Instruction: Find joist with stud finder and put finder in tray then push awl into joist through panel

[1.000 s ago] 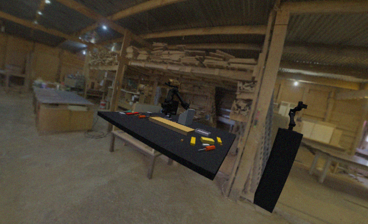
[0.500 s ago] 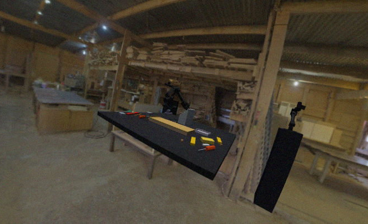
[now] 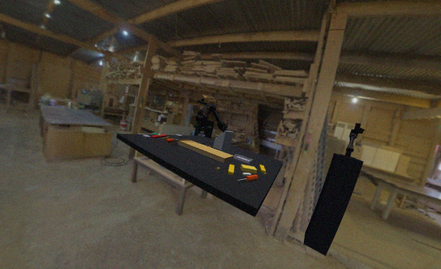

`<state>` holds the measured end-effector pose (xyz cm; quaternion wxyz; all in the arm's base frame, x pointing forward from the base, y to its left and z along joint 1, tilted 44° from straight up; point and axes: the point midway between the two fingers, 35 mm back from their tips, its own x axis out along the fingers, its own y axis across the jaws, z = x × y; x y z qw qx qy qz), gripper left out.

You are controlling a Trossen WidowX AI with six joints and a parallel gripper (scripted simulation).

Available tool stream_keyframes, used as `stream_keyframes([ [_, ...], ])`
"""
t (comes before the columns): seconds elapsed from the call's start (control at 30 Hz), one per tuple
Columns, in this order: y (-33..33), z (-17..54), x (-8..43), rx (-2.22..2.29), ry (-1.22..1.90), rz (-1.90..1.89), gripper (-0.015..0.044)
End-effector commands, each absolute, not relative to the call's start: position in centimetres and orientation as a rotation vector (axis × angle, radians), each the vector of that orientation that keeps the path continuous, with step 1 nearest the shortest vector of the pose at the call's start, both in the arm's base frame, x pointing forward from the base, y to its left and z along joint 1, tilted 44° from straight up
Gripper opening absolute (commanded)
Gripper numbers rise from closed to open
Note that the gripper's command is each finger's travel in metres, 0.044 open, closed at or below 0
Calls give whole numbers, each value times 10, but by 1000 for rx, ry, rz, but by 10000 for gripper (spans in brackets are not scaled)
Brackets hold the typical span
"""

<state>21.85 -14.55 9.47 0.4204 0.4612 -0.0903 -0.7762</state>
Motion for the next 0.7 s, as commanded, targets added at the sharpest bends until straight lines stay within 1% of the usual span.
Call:
stream_keyframes([
  [0.0, -145, 94, 227, 1095, -90, -1909, 0],
  [0.67, -142, 90, 261, 749, 454, -1659, 0],
])
